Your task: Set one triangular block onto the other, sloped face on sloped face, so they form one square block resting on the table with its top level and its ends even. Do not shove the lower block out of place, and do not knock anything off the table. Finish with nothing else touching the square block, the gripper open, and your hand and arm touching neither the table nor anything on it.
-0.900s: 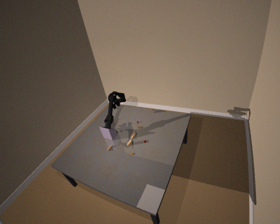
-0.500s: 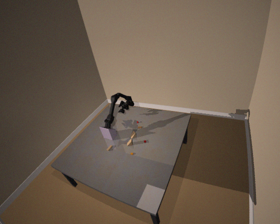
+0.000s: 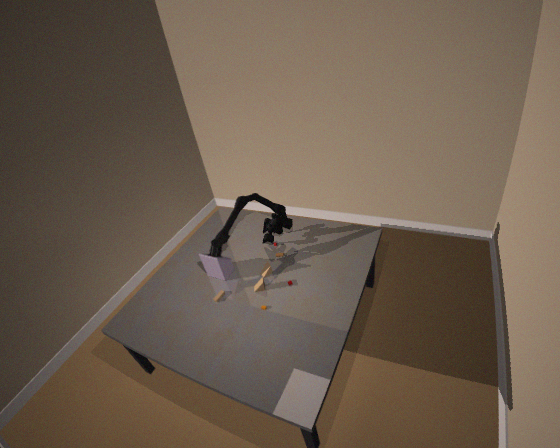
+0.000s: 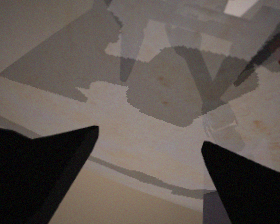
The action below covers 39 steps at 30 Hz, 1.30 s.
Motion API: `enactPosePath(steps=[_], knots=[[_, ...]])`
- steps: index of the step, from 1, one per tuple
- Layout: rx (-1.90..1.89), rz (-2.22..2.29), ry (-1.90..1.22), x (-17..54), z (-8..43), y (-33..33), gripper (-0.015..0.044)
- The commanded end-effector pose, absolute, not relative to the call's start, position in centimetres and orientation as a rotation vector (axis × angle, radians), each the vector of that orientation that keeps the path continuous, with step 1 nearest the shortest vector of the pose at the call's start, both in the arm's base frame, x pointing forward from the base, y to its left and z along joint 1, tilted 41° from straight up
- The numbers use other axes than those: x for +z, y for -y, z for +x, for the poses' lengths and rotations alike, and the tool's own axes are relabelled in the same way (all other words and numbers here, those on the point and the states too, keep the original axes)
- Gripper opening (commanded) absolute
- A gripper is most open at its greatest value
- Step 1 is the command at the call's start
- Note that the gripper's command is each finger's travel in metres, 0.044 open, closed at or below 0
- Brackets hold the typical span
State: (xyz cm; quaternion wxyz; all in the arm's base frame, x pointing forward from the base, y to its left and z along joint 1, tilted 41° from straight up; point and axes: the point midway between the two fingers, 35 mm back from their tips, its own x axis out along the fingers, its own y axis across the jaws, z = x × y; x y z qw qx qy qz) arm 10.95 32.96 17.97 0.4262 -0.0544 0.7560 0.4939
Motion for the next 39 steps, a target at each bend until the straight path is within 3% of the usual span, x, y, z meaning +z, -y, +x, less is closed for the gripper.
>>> enactPosePath(steps=[1, 9, 19, 26, 39], knots=[[1.201, -0.127, -1.858, 16.5, 14.4, -32.1, 0.0440], [1.125, -0.159, -1.782, 11.3, 25.0, -26.8, 0.0440], [1.040, -0.188, -1.781, 3.6, 34.9, -12.9, 0.0440], [1.059, -0.221, -1.779, 0.2, 37.4, -4.6, 0.0440], [1.060, -0.222, -1.780, -0.7, 37.1, -4.7, 0.0440]])
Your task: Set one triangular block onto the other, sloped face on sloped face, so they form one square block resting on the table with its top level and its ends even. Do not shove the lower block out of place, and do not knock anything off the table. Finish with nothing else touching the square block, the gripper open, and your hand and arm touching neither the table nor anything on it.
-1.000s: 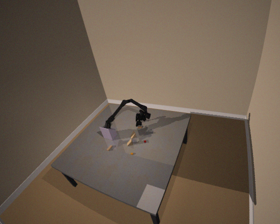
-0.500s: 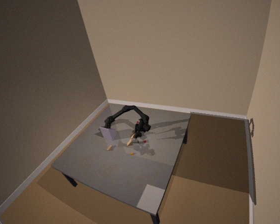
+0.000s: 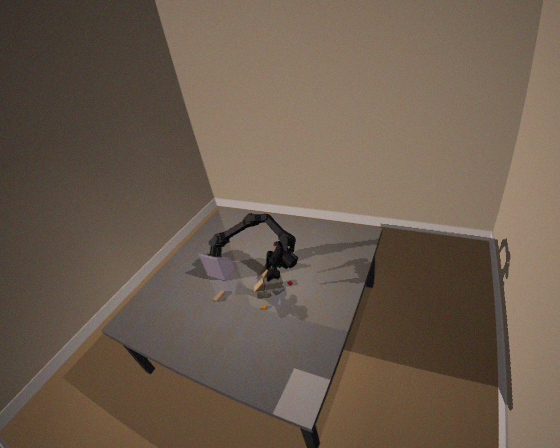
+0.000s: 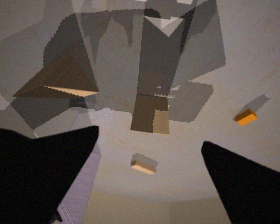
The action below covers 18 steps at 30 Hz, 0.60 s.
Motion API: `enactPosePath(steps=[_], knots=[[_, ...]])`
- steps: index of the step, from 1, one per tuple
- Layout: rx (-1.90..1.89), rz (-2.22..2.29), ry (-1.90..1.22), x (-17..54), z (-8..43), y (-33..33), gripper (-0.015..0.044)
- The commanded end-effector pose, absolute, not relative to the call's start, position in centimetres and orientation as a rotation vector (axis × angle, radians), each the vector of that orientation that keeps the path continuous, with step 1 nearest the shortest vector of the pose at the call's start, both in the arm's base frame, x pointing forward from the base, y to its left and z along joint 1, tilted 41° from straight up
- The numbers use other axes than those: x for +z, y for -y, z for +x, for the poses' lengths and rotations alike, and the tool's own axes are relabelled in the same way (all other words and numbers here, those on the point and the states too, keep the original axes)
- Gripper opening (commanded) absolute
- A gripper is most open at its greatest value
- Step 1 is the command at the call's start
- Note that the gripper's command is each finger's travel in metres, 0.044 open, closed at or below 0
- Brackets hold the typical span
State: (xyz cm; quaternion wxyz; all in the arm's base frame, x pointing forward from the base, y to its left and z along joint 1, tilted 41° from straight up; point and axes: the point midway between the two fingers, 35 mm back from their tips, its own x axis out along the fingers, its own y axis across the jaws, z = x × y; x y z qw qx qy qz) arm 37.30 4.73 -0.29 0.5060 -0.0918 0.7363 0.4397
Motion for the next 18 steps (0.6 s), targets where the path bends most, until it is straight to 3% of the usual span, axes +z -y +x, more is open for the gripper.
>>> enactPosePath(steps=[1, 18], knots=[[1.060, -0.222, -1.780, -0.8, 37.1, -4.7, 0.0440], [1.061, -0.221, -1.780, -3.3, 36.0, -5.6, 0.0440]])
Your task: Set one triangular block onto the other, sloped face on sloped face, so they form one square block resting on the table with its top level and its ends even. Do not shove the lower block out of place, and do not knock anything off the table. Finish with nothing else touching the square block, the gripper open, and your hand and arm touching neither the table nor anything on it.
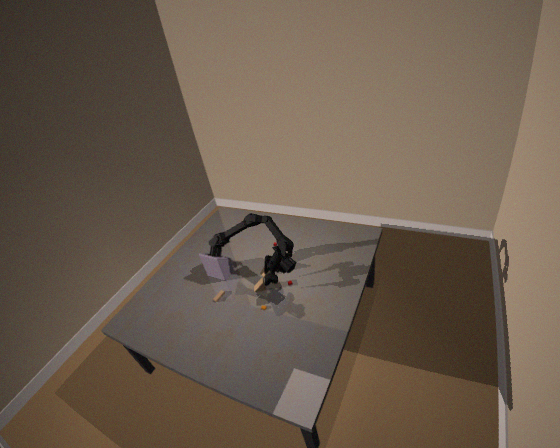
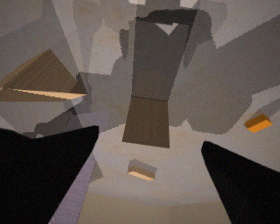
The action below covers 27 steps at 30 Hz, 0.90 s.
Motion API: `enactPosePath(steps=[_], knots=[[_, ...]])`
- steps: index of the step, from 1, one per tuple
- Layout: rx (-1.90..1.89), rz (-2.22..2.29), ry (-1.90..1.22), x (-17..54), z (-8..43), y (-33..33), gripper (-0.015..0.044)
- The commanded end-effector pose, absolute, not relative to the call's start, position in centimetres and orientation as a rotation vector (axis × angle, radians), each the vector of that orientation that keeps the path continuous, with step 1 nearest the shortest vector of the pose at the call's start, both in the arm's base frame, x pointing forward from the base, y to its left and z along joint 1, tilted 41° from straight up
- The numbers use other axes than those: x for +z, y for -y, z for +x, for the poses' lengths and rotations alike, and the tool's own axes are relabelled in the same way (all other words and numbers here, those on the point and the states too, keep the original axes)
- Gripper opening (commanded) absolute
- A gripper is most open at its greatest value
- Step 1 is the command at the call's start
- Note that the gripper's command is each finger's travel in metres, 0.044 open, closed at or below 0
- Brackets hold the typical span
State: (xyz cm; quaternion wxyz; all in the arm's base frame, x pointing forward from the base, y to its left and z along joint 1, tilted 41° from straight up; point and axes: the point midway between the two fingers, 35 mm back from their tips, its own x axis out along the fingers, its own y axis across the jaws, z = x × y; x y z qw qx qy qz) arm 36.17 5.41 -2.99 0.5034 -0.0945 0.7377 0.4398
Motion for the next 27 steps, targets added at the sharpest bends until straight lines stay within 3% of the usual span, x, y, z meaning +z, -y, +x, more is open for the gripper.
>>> enactPosePath(steps=[1, 27], knots=[[1.061, -0.221, -1.780, -3.5, 35.9, -5.6, 0.0440], [1.062, -0.220, -1.782, -7.0, 33.7, -6.8, 0.0440]])
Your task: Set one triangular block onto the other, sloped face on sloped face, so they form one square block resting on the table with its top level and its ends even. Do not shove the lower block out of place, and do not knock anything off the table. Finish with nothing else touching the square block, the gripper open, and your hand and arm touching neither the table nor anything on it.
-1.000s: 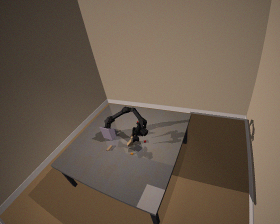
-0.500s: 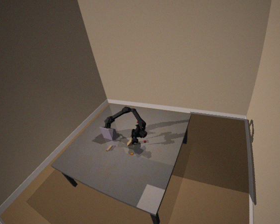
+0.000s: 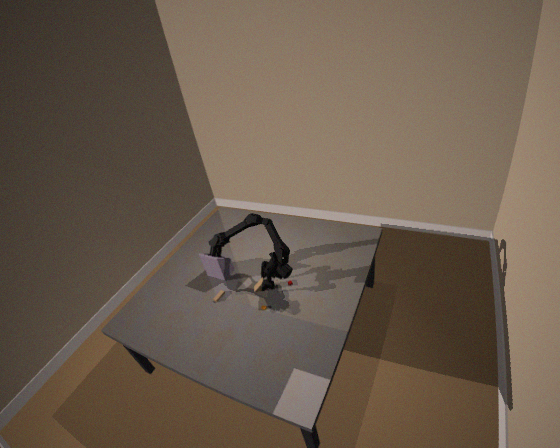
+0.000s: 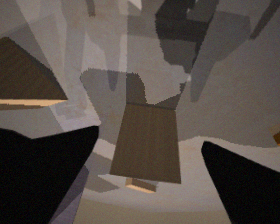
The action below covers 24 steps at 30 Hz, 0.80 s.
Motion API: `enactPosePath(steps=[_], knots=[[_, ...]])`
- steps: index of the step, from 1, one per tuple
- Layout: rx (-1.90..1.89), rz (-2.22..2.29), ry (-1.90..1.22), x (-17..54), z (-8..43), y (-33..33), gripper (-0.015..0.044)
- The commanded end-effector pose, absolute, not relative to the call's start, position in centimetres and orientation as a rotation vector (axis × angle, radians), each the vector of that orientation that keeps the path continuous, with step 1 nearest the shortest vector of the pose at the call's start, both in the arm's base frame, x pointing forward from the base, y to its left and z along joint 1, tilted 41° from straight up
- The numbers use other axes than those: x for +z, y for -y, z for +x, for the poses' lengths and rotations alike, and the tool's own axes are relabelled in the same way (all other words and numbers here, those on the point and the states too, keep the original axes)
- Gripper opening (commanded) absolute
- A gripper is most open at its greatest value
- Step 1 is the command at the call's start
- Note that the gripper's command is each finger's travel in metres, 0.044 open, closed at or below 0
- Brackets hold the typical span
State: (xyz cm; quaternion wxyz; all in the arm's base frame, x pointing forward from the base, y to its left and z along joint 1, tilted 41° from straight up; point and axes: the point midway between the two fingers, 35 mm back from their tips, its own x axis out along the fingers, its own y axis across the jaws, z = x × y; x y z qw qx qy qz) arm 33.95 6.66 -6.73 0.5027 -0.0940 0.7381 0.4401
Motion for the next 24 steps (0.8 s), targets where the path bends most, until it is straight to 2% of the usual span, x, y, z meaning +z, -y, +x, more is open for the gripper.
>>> enactPosePath(steps=[1, 13, 21, 24], knots=[[1.062, -0.220, -1.782, -7.2, 33.6, -6.9, 0.0440], [1.063, -0.219, -1.783, -8.4, 32.6, -7.3, 0.0440], [1.063, -0.219, -1.783, -8.4, 32.6, -7.3, 0.0230], [1.063, -0.219, -1.783, -8.4, 32.6, -7.3, 0.0210]])
